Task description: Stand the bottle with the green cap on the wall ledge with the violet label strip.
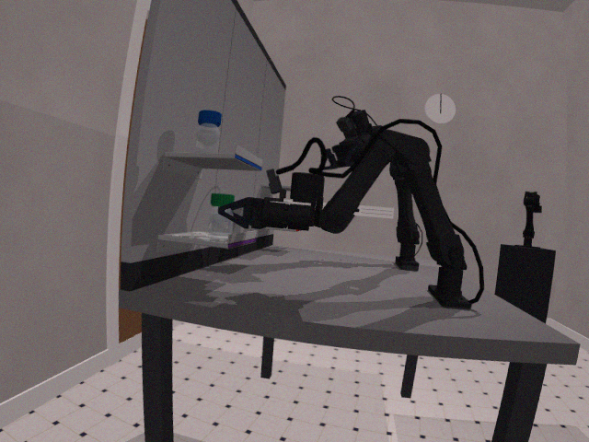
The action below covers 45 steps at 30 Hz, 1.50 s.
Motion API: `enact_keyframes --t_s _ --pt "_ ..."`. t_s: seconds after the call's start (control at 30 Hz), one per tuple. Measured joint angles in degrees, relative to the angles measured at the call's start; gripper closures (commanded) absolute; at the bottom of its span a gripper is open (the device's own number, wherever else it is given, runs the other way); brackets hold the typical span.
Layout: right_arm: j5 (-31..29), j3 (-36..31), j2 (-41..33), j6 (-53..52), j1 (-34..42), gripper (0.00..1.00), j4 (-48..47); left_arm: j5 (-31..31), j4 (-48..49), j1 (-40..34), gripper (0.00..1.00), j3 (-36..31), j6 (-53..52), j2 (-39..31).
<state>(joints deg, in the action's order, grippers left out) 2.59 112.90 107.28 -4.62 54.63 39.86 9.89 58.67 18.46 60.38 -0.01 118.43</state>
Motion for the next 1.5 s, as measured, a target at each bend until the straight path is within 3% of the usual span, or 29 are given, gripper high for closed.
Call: enact_keyframes --t_s 0.3,0.5,0.77,0.83,0.87,0.93,1.27,1.5 --pt "0.00 0.00 0.00 0.00 0.00 0.11 0.00 0.81 2.01 0.76 0.28 -5.42 0.00 -3.45" --pt "0.00 0.00 0.00 0.00 0.00 0.11 0.00 2.08 4.98 2.67 0.28 -16.96 0.00 -10.95" --pt "0.00 0.00 0.00 0.00 0.00 0.11 0.00 3.19 7.30 3.48 0.28 -22.80 0.00 -15.67" --pt "0.00 0.00 0.00 0.00 0.00 0.11 0.00 3.39 7.48 3.45 0.05 -22.80 0.00 -15.72" --pt "0.00 0.00 0.00 0.00 0.00 0.11 0.00 3.48 7.41 3.45 0.00 -22.80 0.00 -15.72" --pt "0.00 0.00 0.00 0.00 0.00 0.11 0.00 3.67 6.62 3.45 0.00 -22.80 0.00 -15.89" --pt "0.00 0.00 0.00 0.00 0.00 0.11 0.00 5.60 -9.88 3.54 0.00 -22.21 0.00 -21.79" --pt "0.00 0.00 0.00 0.00 0.00 0.11 0.00 7.50 -27.91 4.17 0.00 -15.37 -0.35 -29.18"
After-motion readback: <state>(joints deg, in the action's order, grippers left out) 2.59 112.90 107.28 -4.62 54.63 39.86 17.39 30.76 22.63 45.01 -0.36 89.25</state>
